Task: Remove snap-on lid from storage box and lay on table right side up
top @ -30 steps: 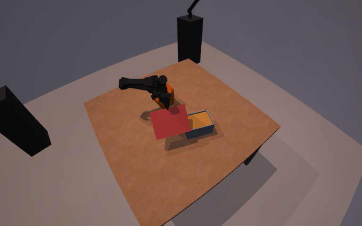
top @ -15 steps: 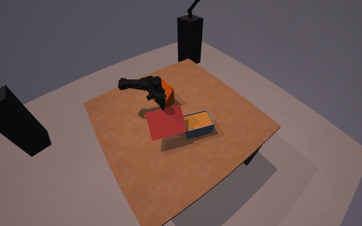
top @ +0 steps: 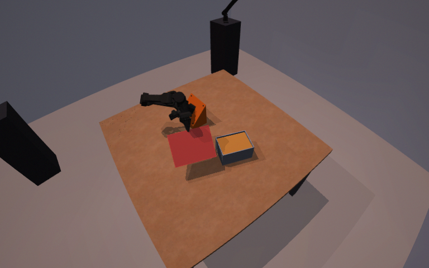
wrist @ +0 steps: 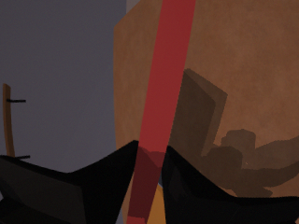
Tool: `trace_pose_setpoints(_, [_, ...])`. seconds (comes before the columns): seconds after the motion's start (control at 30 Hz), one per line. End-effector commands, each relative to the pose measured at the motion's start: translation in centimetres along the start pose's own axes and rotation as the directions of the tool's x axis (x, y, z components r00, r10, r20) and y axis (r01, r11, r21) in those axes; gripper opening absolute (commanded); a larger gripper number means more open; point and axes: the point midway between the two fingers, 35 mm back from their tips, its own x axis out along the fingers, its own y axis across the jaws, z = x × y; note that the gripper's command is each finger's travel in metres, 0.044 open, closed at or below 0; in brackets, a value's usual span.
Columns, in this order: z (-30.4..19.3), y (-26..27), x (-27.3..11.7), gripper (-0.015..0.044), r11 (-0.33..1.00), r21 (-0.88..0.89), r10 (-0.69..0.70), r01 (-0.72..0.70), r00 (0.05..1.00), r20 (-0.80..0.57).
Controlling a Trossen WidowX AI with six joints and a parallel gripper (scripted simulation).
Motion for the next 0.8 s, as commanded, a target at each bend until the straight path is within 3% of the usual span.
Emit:
trace_pose_setpoints(0.0, [1.0,0.2,-0.2,0.0000,1.000,0.007,0.008,-0.008,1.000,-0.006])
trace_pose_setpoints(0.77, [5.5,-0.1,-0.5,0.0000,1.000,0.005,0.007,-0.007,1.000,-0.006])
